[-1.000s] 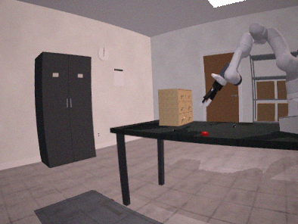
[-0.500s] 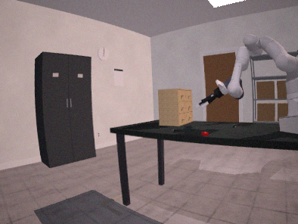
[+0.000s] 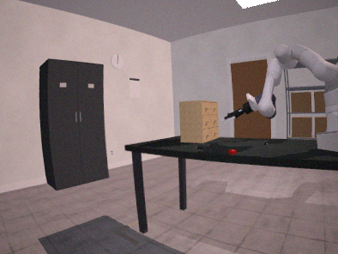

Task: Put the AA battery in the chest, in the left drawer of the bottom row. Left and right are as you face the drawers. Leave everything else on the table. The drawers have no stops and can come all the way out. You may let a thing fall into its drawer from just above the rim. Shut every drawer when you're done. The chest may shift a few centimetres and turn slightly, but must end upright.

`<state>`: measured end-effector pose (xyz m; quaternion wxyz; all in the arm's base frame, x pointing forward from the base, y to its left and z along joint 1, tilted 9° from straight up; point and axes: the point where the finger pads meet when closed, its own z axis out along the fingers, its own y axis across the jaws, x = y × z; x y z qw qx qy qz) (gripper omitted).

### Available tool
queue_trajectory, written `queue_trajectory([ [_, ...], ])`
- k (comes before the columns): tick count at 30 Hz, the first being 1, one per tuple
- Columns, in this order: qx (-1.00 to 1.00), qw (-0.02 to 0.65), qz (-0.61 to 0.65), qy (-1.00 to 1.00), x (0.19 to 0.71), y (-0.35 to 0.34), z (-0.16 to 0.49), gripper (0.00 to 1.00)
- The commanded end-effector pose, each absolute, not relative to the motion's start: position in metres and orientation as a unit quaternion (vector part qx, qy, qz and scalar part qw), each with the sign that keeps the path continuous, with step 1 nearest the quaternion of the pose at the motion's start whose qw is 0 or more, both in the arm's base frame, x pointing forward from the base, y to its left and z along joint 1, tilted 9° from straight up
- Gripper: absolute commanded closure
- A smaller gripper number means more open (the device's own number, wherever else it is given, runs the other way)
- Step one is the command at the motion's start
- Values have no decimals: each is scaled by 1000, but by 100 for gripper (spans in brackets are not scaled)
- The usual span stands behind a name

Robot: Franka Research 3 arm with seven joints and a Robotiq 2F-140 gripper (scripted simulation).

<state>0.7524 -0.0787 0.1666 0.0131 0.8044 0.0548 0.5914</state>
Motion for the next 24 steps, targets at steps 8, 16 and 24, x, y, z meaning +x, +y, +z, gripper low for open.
queue_trajectory([
  [8, 785, 16, 616, 63, 757, -77, 172, 0],
  [16, 781, 16, 621, 63, 758, -77, 171, 0],
  [24, 780, 16, 623, 63, 758, -77, 170, 0],
])
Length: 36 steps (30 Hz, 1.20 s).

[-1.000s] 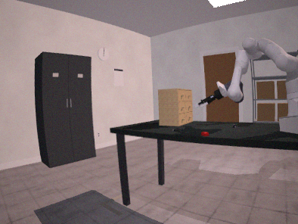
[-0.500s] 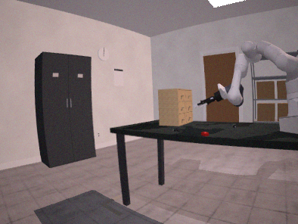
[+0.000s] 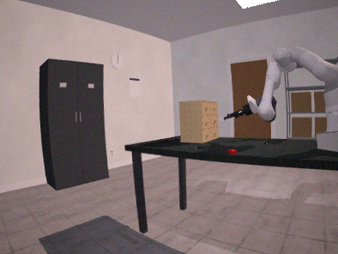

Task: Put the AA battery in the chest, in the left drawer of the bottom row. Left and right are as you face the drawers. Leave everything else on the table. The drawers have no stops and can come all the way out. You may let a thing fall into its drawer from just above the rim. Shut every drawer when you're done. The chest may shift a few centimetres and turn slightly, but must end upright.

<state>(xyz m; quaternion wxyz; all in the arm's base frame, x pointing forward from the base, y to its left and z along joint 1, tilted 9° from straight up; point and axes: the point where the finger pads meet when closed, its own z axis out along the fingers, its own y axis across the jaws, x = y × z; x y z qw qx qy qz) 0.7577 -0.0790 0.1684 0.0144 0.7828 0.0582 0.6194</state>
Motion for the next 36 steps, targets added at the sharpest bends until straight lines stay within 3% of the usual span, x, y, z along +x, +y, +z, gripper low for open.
queue_trajectory([
  [1, 780, 16, 623, 63, 758, -77, 170, 0],
  [6, 780, 16, 623, 63, 758, -77, 170, 0],
  [7, 780, 16, 623, 63, 758, -77, 170, 72],
  [36, 780, 16, 623, 63, 765, -77, 162, 72],
])
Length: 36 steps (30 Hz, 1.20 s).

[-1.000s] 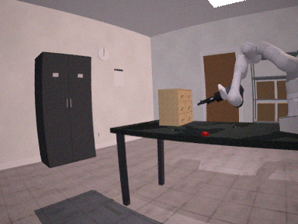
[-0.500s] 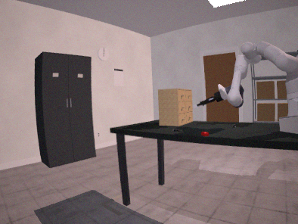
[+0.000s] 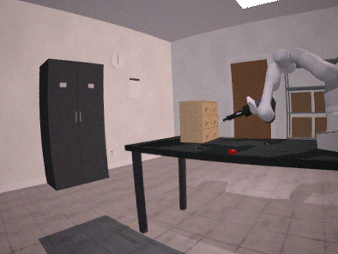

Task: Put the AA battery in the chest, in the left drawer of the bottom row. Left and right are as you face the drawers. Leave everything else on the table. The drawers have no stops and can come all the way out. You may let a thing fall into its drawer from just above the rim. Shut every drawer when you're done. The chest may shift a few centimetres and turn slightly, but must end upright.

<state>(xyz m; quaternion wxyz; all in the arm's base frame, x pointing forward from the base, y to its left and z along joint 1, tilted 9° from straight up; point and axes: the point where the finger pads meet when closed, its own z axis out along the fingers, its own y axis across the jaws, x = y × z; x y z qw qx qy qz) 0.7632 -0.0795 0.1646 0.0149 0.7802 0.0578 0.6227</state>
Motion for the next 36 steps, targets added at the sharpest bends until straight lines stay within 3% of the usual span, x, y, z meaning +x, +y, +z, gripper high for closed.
queue_trajectory([
  [1, 780, 16, 623, 63, 767, -78, 159, 72],
  [15, 780, 16, 623, 63, 818, -80, 98, 72],
  [36, 780, 16, 623, 63, 836, -81, 77, 72],
])
